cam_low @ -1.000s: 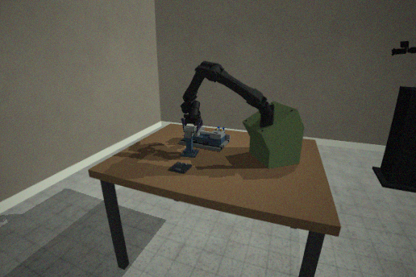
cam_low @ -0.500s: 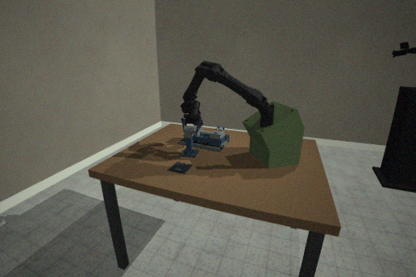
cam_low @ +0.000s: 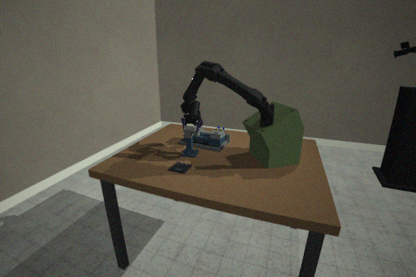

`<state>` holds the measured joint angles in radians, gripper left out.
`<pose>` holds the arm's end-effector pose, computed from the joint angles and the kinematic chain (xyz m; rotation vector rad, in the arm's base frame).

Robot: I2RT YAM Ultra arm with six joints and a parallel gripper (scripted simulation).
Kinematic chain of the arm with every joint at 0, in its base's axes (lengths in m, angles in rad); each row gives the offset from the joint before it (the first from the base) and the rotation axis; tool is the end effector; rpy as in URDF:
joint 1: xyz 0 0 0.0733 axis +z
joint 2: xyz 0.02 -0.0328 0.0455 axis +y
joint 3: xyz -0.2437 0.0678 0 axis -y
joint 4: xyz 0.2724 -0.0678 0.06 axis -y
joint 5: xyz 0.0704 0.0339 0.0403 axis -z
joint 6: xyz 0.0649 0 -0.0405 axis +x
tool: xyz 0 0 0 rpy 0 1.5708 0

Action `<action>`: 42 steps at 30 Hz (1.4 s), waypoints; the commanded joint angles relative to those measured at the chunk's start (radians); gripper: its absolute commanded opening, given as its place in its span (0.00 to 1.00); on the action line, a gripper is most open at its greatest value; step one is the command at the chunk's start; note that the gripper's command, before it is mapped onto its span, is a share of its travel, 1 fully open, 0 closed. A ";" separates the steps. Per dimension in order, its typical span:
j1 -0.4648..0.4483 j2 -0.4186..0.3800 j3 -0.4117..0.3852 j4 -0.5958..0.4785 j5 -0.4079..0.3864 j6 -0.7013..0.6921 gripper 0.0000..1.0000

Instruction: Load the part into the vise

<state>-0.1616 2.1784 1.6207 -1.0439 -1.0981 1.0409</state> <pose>0.4227 -0.0093 0.1257 -1.3428 -1.9185 -1.2810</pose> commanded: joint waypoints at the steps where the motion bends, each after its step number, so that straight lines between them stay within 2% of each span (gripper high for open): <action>1: -0.023 -0.023 0.042 -0.020 -0.012 -0.006 0.81; 4: -0.023 -0.023 0.042 -0.020 -0.012 -0.006 0.81; 5: -0.023 -0.023 0.042 -0.020 -0.012 -0.006 0.00; 42: -0.023 -0.023 0.042 -0.021 -0.012 -0.003 0.00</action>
<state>-0.1616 2.1784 1.6218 -1.0458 -1.0992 1.0393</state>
